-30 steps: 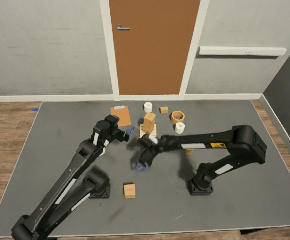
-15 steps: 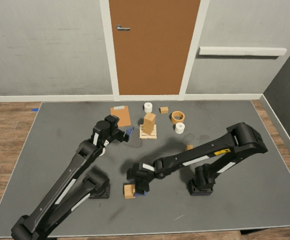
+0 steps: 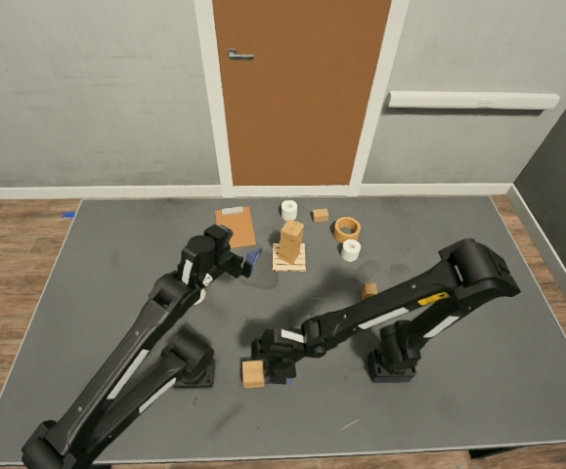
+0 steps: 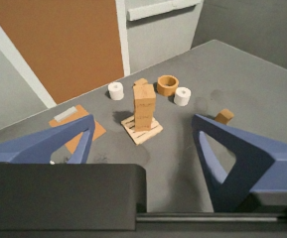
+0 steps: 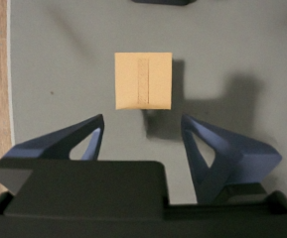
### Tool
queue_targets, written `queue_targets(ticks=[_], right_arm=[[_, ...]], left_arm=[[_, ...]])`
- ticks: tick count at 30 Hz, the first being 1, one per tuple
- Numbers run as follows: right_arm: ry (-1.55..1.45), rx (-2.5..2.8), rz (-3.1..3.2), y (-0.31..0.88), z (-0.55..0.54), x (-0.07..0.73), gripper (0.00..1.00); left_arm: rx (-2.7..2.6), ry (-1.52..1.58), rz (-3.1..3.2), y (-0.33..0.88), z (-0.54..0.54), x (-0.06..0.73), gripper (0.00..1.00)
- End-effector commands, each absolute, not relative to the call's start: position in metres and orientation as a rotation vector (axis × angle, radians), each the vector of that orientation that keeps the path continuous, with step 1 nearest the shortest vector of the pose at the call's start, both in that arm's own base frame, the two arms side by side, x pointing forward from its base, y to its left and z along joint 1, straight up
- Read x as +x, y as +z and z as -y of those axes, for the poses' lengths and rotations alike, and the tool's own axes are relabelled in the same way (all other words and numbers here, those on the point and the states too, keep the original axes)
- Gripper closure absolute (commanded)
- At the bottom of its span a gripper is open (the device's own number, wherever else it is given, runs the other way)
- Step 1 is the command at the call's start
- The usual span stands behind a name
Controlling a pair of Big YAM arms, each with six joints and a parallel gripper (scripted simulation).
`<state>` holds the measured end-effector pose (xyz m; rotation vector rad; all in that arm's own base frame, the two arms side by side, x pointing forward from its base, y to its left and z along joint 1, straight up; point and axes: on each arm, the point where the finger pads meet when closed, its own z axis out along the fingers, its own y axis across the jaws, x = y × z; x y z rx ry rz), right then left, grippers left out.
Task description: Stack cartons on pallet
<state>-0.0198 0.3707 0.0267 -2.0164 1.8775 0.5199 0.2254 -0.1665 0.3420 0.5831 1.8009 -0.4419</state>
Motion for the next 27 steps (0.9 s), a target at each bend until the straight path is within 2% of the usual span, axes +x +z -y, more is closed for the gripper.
queue_targets(ticks=[1,27], right_arm=[[0.536,-2.008,-1.85,0.033,-0.381,-0.019,0.17],[0.558,-1.988,-1.839,0.02,-0.415,-0.02,0.17]], left_arm=[[0.585,-0.442,-1.776,0.358,0.167,0.226,0.0],[0.585,-0.442,-1.776,0.358,0.167,0.226,0.0]])
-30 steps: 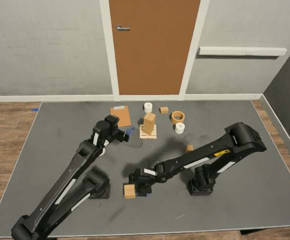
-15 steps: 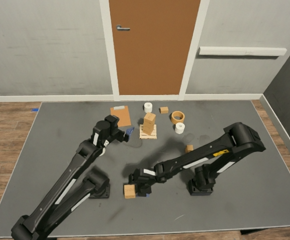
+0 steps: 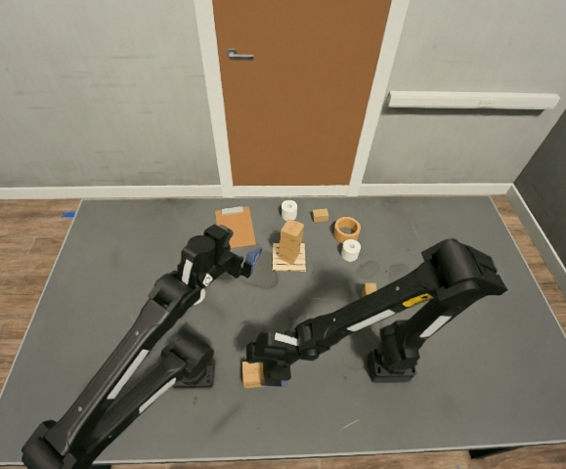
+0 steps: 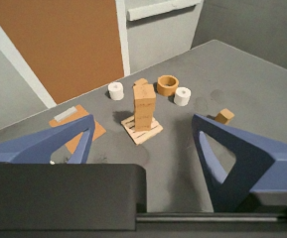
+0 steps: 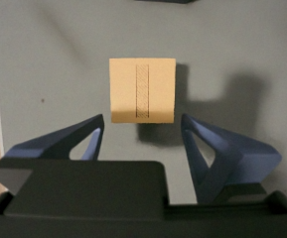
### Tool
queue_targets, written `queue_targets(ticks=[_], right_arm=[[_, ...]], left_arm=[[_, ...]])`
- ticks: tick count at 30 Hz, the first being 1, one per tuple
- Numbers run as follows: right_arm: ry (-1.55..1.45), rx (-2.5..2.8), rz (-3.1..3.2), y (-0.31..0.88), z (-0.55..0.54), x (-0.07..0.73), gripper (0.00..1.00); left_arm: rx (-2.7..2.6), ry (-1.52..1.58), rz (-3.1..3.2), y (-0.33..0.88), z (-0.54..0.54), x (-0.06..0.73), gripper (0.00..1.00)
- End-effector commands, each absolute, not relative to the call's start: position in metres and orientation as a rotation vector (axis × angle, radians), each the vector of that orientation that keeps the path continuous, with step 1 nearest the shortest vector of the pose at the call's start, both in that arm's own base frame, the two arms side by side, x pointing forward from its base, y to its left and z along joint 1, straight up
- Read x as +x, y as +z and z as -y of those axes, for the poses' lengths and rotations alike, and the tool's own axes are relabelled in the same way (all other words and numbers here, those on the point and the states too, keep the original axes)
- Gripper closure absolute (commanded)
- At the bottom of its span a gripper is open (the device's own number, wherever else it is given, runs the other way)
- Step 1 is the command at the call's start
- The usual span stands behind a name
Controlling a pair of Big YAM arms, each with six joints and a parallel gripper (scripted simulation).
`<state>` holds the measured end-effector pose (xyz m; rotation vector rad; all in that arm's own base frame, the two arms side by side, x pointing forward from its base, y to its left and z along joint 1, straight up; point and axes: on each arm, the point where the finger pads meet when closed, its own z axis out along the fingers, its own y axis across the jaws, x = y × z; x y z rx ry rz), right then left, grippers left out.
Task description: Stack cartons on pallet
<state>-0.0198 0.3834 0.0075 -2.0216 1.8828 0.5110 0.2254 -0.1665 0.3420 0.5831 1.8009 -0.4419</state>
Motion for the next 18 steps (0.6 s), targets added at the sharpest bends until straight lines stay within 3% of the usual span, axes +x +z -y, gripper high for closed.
queue_targets(ticks=[1,18], right_arm=[[0.558,-1.988,-1.839,0.019,-0.415,-0.02,0.17],[0.561,-1.985,-1.844,-0.001,-0.427,-0.022,0.17]], left_arm=[[0.585,-0.442,-1.776,0.358,0.167,0.226,0.0],[0.585,-0.442,-1.776,0.358,0.167,0.226,0.0]])
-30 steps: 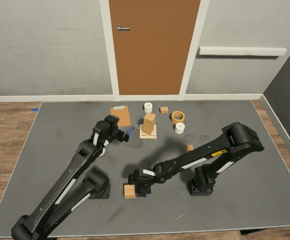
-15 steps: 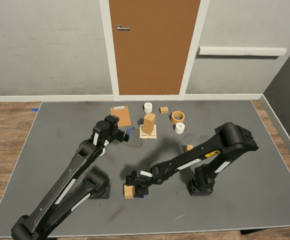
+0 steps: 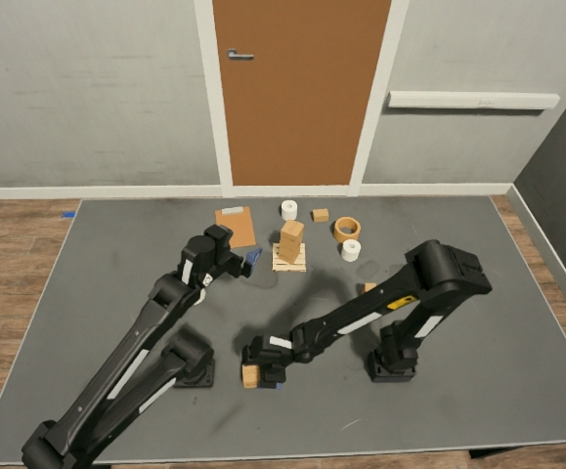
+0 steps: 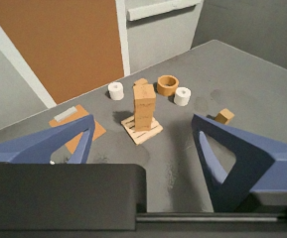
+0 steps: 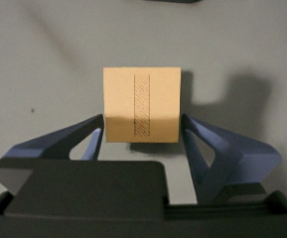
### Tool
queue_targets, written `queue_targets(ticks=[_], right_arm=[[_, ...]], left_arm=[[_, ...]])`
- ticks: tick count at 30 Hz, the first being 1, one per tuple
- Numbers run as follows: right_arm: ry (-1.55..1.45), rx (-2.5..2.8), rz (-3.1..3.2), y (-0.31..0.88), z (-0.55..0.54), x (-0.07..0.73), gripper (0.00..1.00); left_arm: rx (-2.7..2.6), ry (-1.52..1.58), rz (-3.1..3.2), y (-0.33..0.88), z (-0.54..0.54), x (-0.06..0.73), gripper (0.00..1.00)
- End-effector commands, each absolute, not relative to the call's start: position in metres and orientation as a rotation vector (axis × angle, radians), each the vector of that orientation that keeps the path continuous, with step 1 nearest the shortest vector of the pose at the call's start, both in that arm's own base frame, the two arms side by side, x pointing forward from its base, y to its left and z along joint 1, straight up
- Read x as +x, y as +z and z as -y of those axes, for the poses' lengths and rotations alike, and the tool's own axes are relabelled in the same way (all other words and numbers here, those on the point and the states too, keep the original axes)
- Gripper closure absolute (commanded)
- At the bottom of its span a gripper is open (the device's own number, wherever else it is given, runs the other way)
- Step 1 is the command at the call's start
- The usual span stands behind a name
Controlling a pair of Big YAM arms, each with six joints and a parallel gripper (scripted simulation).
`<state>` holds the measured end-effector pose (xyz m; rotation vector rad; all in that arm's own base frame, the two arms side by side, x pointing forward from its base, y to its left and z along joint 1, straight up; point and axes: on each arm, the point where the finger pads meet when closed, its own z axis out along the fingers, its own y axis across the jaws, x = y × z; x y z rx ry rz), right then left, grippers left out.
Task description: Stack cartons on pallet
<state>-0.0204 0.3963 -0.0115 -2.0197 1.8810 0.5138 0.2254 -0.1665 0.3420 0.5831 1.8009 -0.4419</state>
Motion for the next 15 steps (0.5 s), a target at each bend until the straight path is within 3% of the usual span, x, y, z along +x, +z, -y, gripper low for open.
queue_targets(ticks=[1,15], right_arm=[[0.561,-1.985,-1.844,-0.003,-0.427,-0.022,0.17],[0.561,-1.987,-1.842,-0.018,-0.436,-0.024,0.17]], left_arm=[[0.585,-0.442,-1.776,0.358,0.167,0.226,0.0],[0.585,-0.442,-1.776,0.358,0.167,0.226,0.0]])
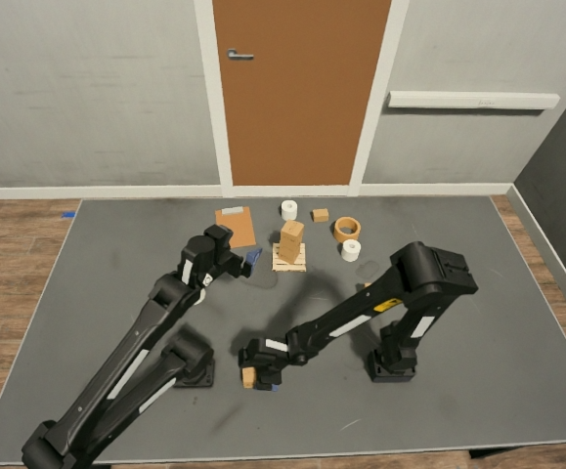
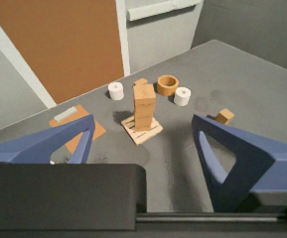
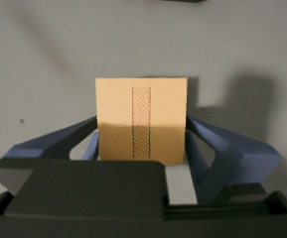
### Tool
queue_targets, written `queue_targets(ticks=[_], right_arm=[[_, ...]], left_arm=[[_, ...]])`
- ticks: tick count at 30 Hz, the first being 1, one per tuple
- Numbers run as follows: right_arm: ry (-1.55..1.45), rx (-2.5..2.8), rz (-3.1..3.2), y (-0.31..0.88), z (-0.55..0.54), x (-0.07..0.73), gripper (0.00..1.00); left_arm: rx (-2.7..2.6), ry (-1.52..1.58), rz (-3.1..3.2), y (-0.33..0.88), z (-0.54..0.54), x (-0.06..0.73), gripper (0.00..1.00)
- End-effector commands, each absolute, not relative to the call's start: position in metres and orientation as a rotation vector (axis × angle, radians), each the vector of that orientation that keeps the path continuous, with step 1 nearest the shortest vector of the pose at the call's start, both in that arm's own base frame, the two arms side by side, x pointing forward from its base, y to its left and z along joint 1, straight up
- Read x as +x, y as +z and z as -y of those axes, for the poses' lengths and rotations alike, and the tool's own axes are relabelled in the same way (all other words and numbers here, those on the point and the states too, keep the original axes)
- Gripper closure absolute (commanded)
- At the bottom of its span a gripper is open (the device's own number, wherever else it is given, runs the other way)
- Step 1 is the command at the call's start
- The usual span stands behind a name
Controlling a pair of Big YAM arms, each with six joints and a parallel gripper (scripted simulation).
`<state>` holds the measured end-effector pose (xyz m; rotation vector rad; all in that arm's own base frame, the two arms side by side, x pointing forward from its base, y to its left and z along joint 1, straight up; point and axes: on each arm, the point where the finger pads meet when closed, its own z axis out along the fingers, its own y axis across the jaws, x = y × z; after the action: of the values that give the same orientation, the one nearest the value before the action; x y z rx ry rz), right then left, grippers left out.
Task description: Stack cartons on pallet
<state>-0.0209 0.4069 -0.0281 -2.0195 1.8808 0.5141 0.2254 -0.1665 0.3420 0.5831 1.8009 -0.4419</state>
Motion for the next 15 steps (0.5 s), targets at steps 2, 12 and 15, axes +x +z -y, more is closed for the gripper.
queue_targets(ticks=[2,12,15], right_arm=[[0.561,-1.987,-1.842,-0.018,-0.436,-0.024,0.17],[0.555,-1.992,-1.846,-0.02,-0.425,-0.023,0.3],[0.555,-1.992,-1.846,-0.02,-0.425,-0.023,0.3]], left_arm=[[0.585,-0.442,-1.776,0.358,0.167,0.226,0.0],[0.585,-0.442,-1.776,0.358,0.167,0.226,0.0],[0.585,-0.442,-1.776,0.358,0.167,0.226,0.0]])
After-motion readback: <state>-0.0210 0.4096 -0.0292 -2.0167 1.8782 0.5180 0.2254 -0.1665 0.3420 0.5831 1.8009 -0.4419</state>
